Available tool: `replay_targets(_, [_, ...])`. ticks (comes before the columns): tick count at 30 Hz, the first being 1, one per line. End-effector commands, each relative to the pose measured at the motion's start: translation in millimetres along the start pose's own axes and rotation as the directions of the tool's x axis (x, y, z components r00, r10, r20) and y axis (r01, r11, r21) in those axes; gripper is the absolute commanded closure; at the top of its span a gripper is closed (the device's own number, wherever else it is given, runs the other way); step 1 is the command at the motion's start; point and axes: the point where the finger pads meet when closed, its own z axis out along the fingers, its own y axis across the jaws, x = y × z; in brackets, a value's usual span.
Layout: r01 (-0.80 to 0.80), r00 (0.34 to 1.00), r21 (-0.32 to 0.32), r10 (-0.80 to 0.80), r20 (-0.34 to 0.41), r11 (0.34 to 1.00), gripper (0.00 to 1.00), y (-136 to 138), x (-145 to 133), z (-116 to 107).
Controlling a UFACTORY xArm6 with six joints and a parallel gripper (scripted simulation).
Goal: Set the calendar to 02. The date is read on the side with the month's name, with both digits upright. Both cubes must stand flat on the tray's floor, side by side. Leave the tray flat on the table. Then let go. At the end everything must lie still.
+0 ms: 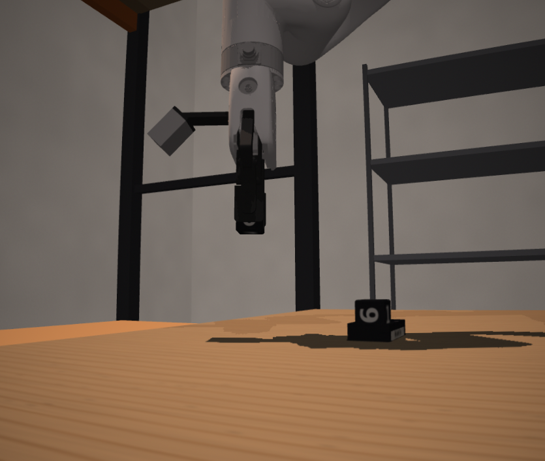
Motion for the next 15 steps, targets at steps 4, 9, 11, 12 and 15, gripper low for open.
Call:
replay_targets(4, [-0.243,0.97,-0.021,0.243,0.003,0.97,0.73,-4.0,32.9,7.8])
replay_targets(9, [-0.354,0.935,-0.021,0.354,0.0,0.935,0.73,-7.6,47.8,12.9])
replay_targets(11, [-0.374,0.927,-0.021,0.375,0.0,0.927,0.73,-8.3,50.6,13.9])
replay_targets(12, [-0.379,0.925,-0.021,0.379,0.0,0.925,0.73,-8.5,51.2,14.1])
replay_targets(15, [-0.381,0.925,-0.021,0.381,0.0,0.924,0.73,-8.6,51.4,14.2])
